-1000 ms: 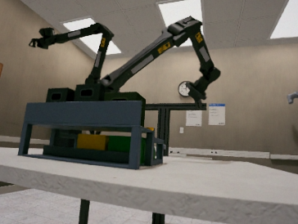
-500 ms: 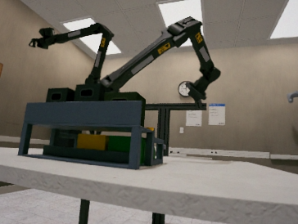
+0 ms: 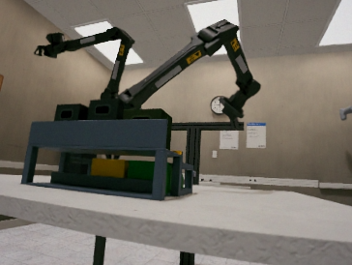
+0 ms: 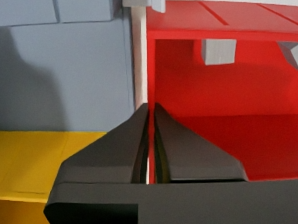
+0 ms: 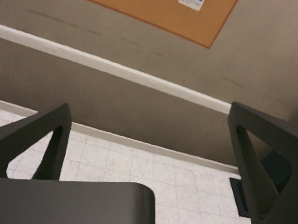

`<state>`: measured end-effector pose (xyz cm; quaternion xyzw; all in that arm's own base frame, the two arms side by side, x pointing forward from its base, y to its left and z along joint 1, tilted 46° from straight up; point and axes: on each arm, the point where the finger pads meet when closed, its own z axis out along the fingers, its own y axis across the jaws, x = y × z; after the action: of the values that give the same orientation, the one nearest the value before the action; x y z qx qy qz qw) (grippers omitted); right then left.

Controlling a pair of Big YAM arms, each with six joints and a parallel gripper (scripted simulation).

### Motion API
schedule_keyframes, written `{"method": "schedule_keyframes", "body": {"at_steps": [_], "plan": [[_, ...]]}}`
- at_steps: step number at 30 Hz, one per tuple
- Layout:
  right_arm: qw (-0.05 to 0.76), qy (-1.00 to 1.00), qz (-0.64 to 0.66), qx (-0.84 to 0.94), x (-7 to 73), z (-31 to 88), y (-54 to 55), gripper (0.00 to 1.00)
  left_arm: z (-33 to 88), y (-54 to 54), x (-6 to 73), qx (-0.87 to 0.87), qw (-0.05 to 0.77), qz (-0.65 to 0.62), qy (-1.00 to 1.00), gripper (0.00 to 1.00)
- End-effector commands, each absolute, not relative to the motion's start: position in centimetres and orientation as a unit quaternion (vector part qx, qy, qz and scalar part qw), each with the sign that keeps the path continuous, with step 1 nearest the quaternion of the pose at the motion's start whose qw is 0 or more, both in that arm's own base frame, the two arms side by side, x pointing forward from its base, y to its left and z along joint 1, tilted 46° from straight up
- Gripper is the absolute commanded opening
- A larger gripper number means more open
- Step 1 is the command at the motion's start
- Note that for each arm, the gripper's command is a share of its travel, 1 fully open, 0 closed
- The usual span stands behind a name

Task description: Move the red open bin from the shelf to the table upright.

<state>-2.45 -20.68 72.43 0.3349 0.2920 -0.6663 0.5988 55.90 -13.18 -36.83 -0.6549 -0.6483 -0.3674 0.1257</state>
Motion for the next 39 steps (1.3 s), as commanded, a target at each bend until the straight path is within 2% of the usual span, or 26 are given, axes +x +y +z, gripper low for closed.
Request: {"method": "schedule_keyframes", "body": {"at_steps": [1, 39], "plan": [[0.600, 0.277, -0.682, 0.315, -2.35, 75.14, -17.84, 1.00, -36.51, -13.79, 57.22, -0.656, 0.116, -0.368, -0.648, 0.00], [0.600, 0.277, -0.682, 0.315, -2.35, 75.14, -17.84, 1.00, -36.65, -13.61, 57.21, -0.655, 0.117, -0.369, -0.649, 0.00]]}}
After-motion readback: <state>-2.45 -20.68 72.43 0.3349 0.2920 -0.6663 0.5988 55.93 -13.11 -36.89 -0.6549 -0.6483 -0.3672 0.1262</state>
